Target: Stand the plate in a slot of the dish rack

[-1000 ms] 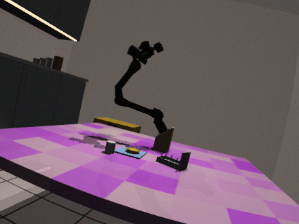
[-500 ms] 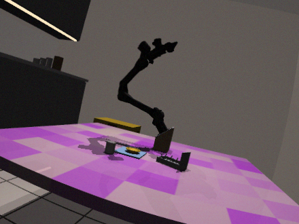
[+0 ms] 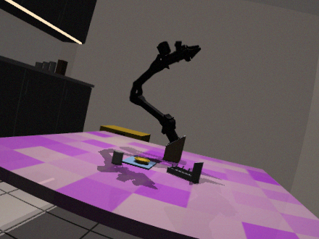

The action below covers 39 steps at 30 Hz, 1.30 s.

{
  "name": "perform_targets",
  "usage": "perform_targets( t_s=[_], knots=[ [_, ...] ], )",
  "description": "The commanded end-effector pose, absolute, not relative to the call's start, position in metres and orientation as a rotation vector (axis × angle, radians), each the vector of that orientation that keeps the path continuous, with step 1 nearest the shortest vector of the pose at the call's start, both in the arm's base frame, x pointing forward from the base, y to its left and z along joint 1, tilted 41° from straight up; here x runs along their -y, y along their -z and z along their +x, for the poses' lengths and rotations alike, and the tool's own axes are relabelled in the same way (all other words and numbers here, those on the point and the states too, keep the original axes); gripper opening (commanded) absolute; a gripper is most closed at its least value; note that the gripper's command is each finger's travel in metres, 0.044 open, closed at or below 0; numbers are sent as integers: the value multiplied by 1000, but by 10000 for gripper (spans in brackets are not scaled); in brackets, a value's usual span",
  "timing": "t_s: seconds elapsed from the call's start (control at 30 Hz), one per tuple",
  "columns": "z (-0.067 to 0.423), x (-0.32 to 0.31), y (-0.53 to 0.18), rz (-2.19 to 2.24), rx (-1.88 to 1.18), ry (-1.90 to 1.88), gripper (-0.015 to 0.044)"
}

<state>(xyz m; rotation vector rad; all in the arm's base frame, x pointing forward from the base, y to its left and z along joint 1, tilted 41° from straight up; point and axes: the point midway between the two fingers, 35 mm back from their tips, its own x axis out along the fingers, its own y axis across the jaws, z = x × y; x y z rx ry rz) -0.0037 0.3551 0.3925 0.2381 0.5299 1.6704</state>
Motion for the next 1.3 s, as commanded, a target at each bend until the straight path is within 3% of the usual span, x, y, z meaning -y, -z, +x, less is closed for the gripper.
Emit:
perform_targets(
  t_s=[0.0, 0.53, 1.27],
  knots=[
    [30, -364, -361, 184, -579, -1521, 400],
    [156, -350, -264, 17, -715, -999, 400],
    [273, -247, -168, -127, -898, -436, 400]
  ],
)
